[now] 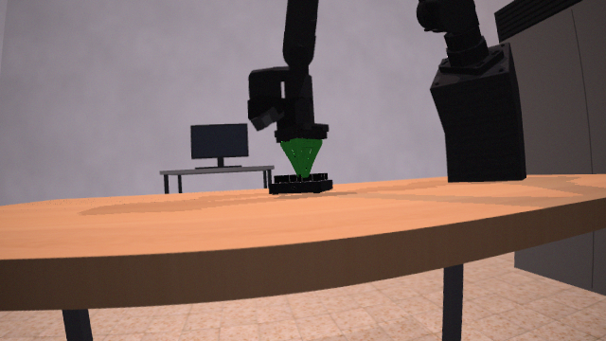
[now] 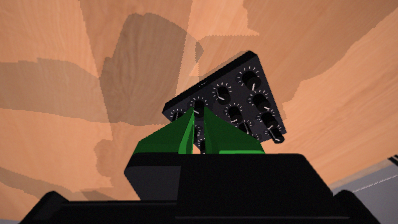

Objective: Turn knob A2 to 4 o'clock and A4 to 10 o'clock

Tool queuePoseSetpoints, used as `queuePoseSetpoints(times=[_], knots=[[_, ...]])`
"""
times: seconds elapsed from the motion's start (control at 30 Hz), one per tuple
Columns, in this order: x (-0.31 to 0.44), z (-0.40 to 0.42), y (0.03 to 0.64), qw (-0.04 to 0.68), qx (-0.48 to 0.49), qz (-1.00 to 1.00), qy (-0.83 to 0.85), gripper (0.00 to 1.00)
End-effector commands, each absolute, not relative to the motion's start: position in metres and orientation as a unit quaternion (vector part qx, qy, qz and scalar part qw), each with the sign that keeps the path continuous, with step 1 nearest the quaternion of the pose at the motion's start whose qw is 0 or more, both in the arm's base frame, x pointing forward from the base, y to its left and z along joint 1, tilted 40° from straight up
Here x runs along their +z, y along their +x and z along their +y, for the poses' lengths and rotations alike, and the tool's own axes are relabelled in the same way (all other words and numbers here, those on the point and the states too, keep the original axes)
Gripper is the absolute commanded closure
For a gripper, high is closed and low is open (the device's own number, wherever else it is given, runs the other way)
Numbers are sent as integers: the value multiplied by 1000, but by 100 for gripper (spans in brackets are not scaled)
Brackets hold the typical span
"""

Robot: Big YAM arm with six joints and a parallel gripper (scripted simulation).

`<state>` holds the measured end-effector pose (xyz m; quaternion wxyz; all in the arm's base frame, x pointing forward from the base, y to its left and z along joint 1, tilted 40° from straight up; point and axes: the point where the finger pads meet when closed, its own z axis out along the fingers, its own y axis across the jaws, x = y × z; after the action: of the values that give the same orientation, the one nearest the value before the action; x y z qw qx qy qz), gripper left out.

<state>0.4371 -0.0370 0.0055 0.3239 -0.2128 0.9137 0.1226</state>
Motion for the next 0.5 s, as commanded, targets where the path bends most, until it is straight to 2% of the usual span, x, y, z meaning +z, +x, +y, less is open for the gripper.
queuePoseSetpoints(times=[0.0, 0.47], knots=[[5, -39, 443, 317, 142, 927, -142, 92], [5, -40, 444, 291, 190, 938, 7, 92]])
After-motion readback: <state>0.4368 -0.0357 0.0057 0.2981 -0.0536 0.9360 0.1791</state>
